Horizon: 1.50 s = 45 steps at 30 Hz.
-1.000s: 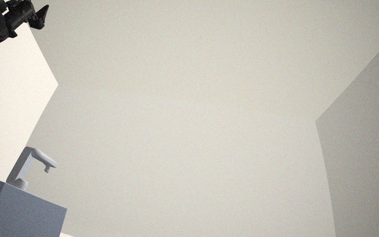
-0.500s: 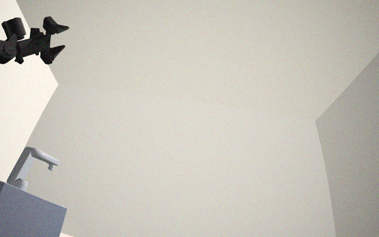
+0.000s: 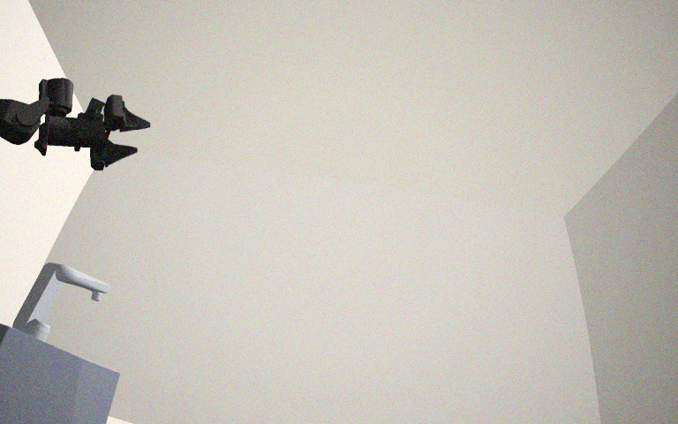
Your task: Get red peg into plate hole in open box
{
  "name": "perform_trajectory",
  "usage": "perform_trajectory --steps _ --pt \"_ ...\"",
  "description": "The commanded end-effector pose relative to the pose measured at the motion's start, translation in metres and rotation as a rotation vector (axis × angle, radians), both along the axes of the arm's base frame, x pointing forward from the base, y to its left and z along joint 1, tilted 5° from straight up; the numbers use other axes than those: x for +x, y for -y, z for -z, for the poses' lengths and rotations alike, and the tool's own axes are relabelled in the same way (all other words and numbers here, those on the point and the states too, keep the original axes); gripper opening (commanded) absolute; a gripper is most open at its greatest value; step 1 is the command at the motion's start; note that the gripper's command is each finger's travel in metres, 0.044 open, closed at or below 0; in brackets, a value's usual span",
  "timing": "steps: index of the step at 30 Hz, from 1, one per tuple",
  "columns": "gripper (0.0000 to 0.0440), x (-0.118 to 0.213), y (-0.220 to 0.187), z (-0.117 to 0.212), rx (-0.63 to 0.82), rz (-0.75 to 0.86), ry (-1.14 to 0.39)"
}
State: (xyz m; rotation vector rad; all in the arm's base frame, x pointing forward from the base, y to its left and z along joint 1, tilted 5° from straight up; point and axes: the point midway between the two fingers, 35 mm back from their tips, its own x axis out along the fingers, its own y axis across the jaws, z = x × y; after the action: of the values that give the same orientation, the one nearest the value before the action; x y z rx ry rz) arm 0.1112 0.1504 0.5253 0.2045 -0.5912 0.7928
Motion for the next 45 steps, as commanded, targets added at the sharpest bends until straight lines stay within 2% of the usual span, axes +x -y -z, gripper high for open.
perform_trajectory --steps 1,11,22,34,45 --pt "0.044 0.023 -0.023 0.039 -0.073 -0.007 -0.152" --pt "0.044 0.063 -0.05 0.124 -0.175 0.0 -0.492" --pt "0.044 0.087 -0.054 0.214 -0.226 0.051 -0.875" --pt "0.044 0.09 -0.038 0.3 -0.219 0.162 -1.288" --pt "0.044 0.076 -0.013 0.36 -0.151 0.32 -1.643"
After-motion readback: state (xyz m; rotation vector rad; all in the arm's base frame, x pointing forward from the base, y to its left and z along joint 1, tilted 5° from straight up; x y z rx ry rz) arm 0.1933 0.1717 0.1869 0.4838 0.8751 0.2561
